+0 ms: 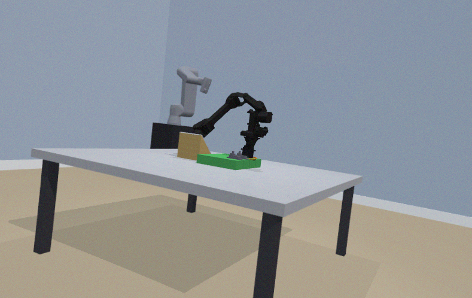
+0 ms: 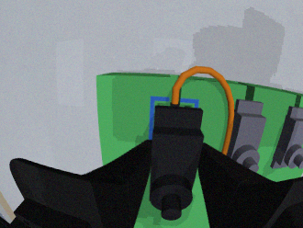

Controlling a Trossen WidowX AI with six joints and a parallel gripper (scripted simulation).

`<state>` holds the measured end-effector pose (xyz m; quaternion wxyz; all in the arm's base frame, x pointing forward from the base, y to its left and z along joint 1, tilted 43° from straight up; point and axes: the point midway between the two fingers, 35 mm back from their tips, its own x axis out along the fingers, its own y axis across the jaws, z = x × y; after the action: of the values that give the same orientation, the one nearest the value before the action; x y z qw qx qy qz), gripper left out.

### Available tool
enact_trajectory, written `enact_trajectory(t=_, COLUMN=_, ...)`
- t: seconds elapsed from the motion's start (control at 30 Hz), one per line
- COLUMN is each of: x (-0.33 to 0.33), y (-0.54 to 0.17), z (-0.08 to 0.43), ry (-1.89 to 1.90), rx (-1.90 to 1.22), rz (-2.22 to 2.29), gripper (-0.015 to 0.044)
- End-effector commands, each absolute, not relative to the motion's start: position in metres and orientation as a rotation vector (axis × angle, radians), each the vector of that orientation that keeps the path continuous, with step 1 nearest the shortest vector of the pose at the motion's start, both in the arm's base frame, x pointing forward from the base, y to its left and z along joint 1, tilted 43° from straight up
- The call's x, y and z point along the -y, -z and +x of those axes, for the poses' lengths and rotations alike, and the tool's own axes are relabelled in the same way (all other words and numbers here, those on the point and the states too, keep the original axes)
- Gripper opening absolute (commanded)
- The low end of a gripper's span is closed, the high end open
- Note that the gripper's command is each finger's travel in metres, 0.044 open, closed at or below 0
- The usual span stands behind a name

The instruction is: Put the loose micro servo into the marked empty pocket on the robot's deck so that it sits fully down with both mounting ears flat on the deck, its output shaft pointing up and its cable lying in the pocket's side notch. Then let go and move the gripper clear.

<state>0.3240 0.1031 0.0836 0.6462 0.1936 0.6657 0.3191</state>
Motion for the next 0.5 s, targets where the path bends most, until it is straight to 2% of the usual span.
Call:
enact_trajectory(t=0.0, x=-0.1053, y=-0.0805, z=0.3238, ry=-0.723, rx=-1.515, rz=0.449, gripper=0.0)
enact_trajectory(t=0.47, x=-0.1135, y=-0.0717, z=0.3227, ry=-0.723, rx=-1.515, rz=0.449, gripper=0.0)
